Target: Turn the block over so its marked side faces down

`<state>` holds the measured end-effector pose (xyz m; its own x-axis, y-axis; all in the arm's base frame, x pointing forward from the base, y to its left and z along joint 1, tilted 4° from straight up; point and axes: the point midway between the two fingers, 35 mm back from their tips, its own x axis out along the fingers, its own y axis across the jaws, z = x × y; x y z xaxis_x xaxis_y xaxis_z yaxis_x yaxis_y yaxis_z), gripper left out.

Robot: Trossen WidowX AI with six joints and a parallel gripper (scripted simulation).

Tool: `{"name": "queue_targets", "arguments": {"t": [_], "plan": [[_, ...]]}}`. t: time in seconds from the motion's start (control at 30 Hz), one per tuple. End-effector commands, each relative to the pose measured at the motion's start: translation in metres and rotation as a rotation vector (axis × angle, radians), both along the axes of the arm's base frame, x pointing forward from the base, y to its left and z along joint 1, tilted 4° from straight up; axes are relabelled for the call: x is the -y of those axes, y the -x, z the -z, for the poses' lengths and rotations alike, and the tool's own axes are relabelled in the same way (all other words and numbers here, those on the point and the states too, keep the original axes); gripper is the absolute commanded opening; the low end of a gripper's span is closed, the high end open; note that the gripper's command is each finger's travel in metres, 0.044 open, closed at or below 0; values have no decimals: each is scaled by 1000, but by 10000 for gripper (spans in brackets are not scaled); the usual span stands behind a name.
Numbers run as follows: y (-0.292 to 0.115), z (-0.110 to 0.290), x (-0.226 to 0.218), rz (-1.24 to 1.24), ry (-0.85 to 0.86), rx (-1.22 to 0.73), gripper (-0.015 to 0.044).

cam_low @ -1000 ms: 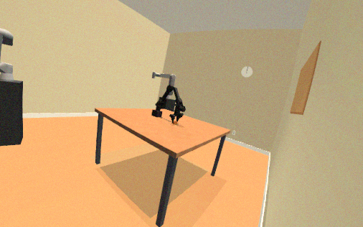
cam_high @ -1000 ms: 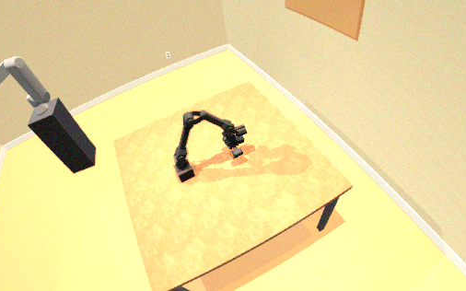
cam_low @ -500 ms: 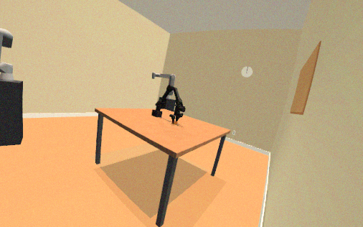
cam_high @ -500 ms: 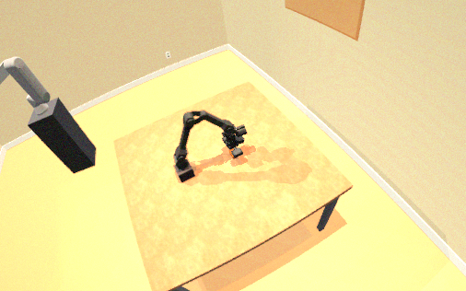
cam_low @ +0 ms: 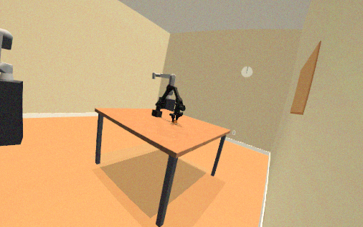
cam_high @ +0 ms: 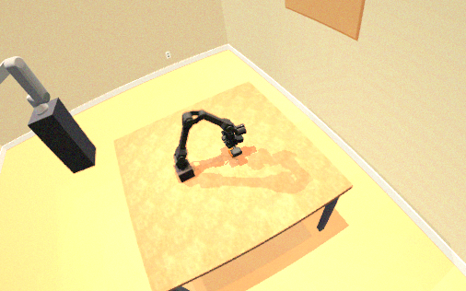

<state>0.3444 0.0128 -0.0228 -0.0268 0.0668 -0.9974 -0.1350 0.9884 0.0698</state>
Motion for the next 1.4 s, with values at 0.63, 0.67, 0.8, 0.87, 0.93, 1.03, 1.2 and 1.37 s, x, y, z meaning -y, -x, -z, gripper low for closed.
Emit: {"name": "queue_targets", "arguments": {"t": [0.63, 0.67, 0.8, 0.87, 0.93, 1.03, 1.2, 1.37], "plan": [[-7, -5, 1, 24, -38, 266, 0], [-7, -5, 1, 25, -40, 282, 0], [-6, -4, 1, 29, -49, 347, 0], [-5, -4, 1, 31, -53, 379, 0], [-4, -5, 1, 33, -57, 411, 0], [-3, -5, 1, 35, -64, 459, 0], [1, -8, 1, 38, -74, 539, 0], [2, -9, 1, 39, -77, 563, 0]]}}
